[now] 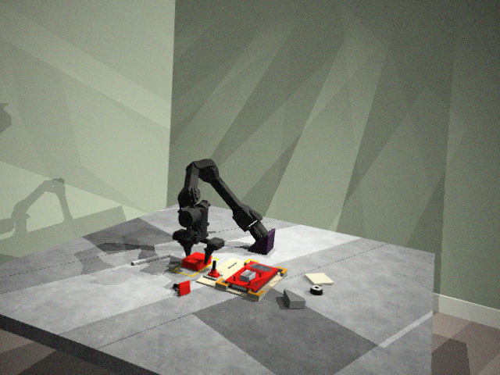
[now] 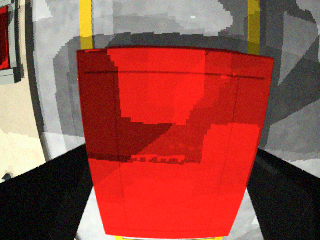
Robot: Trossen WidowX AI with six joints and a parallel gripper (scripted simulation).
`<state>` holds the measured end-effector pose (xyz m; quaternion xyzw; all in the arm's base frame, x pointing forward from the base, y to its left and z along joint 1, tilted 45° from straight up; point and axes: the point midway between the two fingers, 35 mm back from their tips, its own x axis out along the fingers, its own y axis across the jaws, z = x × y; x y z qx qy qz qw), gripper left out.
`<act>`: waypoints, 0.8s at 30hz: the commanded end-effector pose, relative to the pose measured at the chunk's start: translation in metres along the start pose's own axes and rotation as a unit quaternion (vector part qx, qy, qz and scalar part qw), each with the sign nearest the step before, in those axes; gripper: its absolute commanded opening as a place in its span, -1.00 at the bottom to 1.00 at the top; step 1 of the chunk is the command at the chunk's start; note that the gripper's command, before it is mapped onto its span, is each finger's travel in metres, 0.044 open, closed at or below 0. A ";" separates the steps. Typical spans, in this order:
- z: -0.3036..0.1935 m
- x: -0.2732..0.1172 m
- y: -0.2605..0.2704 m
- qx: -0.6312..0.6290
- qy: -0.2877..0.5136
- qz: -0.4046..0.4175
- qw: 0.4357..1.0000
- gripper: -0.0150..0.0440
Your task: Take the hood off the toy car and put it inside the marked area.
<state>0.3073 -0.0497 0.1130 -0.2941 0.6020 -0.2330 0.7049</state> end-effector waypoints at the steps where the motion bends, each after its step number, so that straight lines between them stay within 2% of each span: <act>1: 0.000 0.000 0.000 0.000 0.000 0.000 1.000 -0.05; 13: 0.000 0.000 0.000 0.000 0.000 0.000 1.000 1.00; 17: 0.002 -0.016 0.001 0.000 0.000 0.001 1.000 1.00; 24: 0.000 -0.071 0.001 -0.001 0.000 0.000 1.000 1.00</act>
